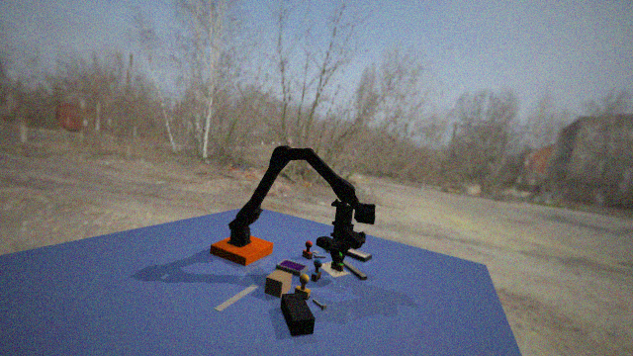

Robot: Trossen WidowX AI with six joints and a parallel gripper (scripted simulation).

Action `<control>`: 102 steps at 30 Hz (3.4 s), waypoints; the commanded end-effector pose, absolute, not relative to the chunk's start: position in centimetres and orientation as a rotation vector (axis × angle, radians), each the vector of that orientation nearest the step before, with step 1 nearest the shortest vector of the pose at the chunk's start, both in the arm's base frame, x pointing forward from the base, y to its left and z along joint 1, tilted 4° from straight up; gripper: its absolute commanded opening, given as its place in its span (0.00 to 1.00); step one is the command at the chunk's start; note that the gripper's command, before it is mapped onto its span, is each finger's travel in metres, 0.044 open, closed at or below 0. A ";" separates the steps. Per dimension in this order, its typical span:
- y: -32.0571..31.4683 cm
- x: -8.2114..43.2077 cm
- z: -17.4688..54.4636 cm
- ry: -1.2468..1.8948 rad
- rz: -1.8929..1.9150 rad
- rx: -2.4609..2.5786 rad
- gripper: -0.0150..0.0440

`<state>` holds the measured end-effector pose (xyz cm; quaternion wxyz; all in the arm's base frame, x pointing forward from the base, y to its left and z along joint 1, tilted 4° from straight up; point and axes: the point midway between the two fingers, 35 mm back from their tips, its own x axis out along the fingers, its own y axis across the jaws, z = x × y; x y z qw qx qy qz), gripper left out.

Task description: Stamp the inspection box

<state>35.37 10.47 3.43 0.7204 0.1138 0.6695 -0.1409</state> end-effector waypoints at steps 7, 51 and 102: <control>10.4 35.4 3.2 1.482 -0.313 0.243 0.25; 10.4 35.4 3.0 1.482 -0.312 0.242 0.25; 10.3 35.4 2.4 1.482 -0.312 0.242 0.25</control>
